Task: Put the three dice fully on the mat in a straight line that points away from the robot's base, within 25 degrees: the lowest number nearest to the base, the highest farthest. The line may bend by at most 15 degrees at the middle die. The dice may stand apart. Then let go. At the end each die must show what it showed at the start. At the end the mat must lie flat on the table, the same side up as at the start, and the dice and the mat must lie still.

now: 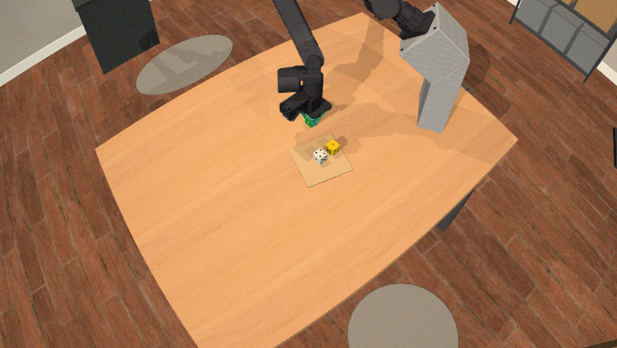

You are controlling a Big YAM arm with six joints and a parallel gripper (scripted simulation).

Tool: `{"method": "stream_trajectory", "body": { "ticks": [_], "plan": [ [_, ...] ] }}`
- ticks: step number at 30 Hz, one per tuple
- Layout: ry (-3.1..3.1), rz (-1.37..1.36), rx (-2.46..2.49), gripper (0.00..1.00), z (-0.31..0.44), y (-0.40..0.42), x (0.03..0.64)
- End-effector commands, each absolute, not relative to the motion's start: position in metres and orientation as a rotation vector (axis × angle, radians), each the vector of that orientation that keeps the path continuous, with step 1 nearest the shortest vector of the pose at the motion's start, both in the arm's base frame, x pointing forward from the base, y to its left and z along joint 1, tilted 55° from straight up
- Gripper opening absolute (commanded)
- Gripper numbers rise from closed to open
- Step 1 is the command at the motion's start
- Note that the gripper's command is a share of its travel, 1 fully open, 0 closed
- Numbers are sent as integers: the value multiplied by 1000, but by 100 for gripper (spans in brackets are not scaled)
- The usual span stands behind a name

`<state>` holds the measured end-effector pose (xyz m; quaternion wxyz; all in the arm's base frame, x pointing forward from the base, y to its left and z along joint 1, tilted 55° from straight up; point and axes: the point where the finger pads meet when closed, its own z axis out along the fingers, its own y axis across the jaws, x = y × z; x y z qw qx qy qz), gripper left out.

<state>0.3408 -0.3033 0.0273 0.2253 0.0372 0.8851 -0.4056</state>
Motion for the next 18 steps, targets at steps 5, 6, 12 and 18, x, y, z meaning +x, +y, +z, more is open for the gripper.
{"method": "stream_trajectory", "body": {
  "ticks": [5,6,12,18],
  "plan": [
    [2441,-1106,92,26,39,-278,330],
    [2440,-1107,93,26,43,-274,328],
    [2434,-1109,95,26,64,-249,316],
    [2429,-1110,97,26,82,-230,308]
  ]
}}
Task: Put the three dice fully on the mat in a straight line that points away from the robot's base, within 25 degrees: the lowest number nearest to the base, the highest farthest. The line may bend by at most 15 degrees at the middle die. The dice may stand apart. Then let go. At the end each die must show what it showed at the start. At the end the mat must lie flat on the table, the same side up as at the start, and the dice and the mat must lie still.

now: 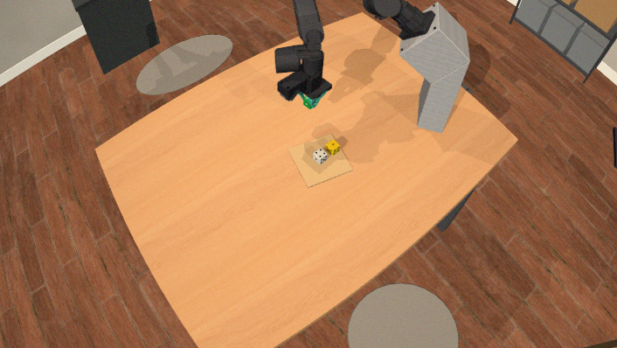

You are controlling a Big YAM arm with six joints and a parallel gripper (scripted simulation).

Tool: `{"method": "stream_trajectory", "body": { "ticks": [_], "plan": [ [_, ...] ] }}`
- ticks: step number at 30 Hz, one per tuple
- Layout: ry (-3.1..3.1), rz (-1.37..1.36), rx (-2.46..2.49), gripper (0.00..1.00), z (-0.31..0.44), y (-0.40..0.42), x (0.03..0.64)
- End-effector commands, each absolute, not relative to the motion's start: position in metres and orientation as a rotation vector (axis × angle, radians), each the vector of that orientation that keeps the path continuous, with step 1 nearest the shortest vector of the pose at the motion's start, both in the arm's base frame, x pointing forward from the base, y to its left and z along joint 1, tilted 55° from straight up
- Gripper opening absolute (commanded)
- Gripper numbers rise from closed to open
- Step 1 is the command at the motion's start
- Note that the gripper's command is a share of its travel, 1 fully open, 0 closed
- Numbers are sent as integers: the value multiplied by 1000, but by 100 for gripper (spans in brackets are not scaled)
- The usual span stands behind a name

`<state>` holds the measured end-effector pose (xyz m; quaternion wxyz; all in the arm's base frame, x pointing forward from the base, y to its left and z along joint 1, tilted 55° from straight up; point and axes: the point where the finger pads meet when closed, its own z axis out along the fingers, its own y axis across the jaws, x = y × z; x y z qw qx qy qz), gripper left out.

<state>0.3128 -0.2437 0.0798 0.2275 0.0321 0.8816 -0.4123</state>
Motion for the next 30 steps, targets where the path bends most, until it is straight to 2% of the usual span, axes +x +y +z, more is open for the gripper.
{"method": "stream_trajectory", "body": {
  "ticks": [1,15,23,27,30],
  "plan": [
    [2429,-1110,97,26,84,-228,307],
    [2441,-1111,104,26,83,-228,307],
    [2433,-1079,149,26,67,-156,418],
    [2415,-1083,157,26,61,-129,444],
    [2407,-1094,207,26,68,-144,435]
  ]
}}
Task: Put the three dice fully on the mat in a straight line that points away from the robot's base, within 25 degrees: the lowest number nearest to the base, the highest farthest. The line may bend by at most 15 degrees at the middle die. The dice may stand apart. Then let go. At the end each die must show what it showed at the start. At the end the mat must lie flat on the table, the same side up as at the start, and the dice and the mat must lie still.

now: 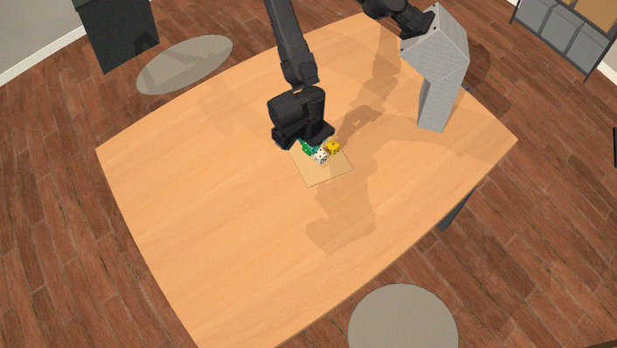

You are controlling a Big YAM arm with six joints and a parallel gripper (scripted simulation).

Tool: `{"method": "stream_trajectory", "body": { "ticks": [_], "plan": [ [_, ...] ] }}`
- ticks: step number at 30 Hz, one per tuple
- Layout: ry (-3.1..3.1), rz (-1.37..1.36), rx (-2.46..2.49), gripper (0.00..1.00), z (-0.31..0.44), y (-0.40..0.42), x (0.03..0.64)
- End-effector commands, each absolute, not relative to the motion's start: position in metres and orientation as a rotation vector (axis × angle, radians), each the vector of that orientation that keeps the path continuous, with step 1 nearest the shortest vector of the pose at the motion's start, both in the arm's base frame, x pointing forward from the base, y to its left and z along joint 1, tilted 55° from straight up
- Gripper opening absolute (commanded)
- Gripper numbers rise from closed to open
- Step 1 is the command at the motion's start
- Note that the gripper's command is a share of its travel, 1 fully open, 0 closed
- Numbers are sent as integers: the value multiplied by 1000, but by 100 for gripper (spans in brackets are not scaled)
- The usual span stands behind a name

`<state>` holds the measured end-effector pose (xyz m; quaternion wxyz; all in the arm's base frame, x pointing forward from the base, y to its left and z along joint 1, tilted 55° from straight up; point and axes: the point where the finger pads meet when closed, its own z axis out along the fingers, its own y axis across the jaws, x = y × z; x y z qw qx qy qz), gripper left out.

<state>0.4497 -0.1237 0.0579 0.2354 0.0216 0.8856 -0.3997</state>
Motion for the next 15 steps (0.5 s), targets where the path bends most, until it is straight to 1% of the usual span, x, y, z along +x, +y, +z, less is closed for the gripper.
{"method": "stream_trajectory", "body": {
  "ticks": [1,4,8,15],
  "plan": [
    [2407,-1094,207,26,68,-144,435],
    [2386,-1084,217,26,74,-144,443],
    [2411,-1077,158,26,60,-128,442],
    [2416,-1093,186,26,57,-145,441]
  ]
}}
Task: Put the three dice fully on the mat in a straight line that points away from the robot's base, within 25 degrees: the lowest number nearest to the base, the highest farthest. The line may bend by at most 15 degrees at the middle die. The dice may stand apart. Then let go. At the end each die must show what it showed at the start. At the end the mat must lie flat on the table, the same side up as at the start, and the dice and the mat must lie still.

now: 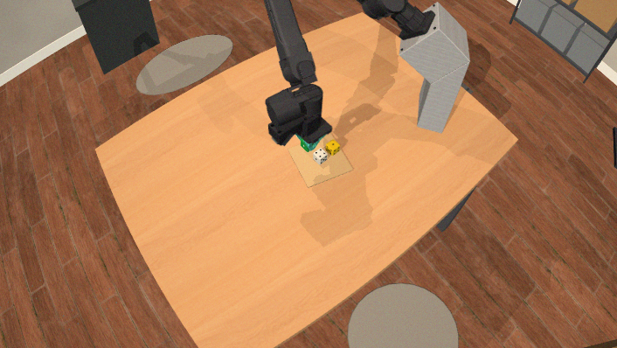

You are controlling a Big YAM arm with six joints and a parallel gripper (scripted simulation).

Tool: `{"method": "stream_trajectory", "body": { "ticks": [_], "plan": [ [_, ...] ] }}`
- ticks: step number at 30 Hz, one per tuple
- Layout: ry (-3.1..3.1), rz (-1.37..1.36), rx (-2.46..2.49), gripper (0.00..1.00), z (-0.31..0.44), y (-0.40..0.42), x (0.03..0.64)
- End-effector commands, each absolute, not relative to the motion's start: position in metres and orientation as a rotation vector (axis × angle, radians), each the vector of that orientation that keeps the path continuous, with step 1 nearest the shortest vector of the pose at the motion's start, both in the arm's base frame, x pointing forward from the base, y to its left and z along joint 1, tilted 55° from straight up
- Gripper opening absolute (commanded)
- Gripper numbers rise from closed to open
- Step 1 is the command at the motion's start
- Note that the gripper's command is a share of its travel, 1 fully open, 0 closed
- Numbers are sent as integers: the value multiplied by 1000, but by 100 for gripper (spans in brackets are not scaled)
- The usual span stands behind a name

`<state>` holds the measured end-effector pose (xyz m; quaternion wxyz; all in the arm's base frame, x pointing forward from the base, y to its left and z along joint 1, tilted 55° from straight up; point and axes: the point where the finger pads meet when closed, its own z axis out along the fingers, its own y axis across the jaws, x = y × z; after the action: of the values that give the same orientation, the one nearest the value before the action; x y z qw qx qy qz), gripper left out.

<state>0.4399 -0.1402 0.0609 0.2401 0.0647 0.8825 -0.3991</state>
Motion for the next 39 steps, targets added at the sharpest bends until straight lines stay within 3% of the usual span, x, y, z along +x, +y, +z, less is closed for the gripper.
{"method": "stream_trajectory", "body": {
  "ticks": [1,39],
  "plan": [
    [2416,-1093,186,26,57,-145,441],
    [2407,-1090,163,26,12,-206,479]
  ]
}}
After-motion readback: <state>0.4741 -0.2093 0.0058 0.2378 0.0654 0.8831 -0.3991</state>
